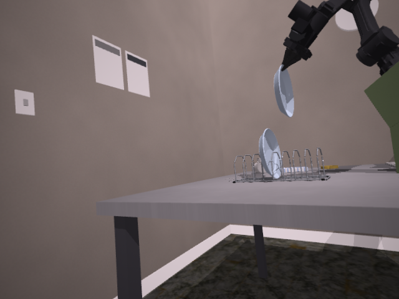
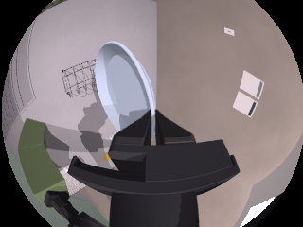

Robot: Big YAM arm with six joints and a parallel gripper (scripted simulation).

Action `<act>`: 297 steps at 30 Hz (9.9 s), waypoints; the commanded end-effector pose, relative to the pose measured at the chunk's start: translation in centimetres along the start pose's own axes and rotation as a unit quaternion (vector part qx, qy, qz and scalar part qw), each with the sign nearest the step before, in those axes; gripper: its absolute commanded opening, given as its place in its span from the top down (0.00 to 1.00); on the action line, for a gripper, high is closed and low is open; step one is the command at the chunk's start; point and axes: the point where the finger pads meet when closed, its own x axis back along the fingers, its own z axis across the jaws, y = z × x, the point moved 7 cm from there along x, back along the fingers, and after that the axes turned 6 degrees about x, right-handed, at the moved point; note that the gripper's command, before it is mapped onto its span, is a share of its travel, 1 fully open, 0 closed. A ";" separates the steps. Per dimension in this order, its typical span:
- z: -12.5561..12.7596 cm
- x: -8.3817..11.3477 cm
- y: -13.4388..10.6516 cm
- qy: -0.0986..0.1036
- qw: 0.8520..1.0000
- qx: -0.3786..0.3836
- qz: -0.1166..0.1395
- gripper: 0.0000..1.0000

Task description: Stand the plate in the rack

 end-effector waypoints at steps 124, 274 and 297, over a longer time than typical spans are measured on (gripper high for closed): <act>4.9 -4.8 1.1 0.001 1.000 -0.017 -0.006 1.00; 11.6 -11.7 2.3 -0.006 1.000 -0.022 -0.007 1.00; 11.6 -12.2 2.3 -0.014 0.999 -0.032 -0.007 1.00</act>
